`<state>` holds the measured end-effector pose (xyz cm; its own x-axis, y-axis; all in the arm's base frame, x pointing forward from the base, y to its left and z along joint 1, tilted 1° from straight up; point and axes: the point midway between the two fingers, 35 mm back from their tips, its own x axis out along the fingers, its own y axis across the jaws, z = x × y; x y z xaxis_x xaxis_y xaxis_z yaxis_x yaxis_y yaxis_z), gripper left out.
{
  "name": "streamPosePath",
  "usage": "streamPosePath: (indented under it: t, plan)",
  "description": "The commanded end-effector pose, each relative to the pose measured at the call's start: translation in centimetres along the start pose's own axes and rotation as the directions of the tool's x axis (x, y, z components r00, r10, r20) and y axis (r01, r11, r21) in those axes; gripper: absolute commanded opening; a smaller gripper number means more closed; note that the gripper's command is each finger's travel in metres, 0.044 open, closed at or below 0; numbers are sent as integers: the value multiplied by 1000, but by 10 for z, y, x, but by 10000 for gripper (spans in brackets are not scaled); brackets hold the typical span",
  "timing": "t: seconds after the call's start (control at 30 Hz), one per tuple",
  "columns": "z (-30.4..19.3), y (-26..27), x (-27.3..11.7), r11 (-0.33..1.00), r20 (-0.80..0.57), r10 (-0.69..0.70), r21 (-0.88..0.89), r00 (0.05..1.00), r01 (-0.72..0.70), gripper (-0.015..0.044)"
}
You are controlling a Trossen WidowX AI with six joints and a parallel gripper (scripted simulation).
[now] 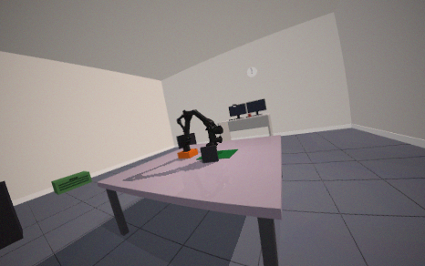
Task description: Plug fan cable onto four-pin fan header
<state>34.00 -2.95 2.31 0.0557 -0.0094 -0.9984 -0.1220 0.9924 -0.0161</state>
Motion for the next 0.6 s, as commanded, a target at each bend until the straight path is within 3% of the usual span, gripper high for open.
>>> streamPosePath:
  t: [0.0,0.57]
  plan:
    - [0,1,4,1000,-4,4,-1,1000,-4,0]
    - [0,1,8,1000,-4,4,-1,1000,-4,0]
